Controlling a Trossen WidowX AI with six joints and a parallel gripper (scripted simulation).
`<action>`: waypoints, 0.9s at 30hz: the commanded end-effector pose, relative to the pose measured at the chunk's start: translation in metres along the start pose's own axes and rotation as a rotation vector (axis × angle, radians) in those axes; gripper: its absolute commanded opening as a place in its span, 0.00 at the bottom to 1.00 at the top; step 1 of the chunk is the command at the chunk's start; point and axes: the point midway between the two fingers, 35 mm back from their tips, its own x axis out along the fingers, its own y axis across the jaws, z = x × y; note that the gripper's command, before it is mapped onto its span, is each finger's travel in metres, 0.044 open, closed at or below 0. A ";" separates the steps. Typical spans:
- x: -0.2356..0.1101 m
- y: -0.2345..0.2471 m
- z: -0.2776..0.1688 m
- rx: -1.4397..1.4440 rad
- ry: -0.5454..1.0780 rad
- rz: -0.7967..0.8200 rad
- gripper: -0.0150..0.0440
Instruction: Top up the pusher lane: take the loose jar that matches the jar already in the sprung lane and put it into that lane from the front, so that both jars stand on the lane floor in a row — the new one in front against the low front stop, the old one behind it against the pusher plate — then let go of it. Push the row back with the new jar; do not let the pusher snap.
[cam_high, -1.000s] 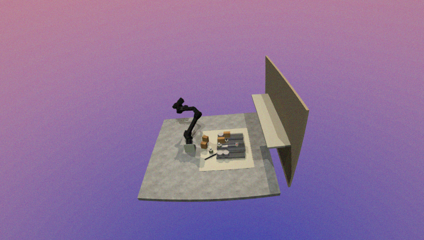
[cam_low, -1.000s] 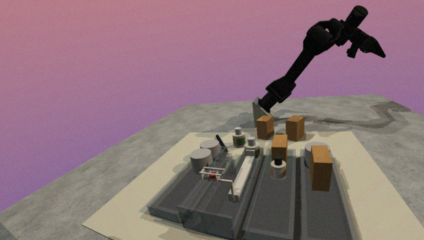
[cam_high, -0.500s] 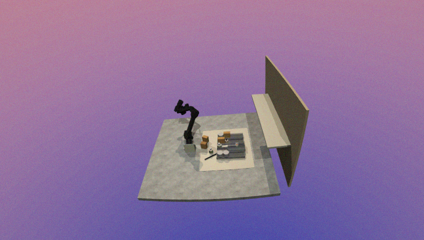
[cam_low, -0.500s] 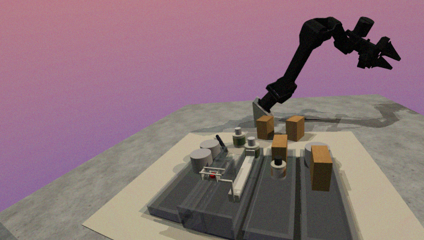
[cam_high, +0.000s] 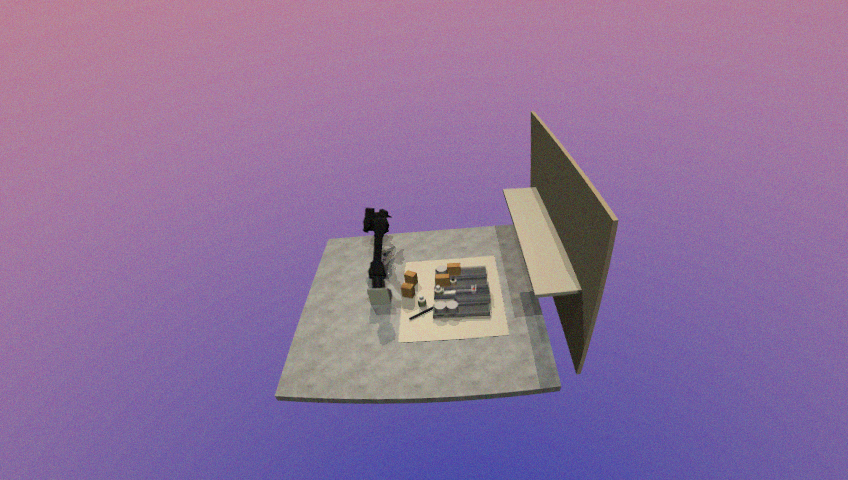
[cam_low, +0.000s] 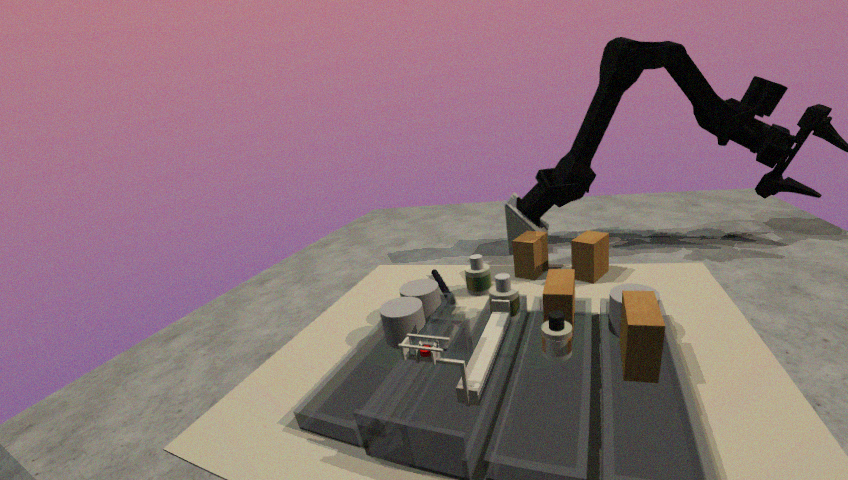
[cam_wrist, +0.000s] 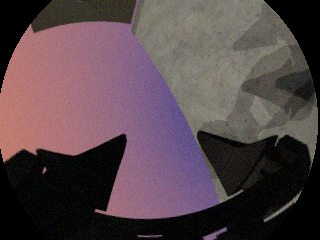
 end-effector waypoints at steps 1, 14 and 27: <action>0.029 -0.001 0.021 -0.203 -0.051 0.013 1.00; 0.112 -0.007 0.145 -0.876 -0.278 -0.128 1.00; 0.132 0.011 0.320 -1.355 -0.471 -0.508 1.00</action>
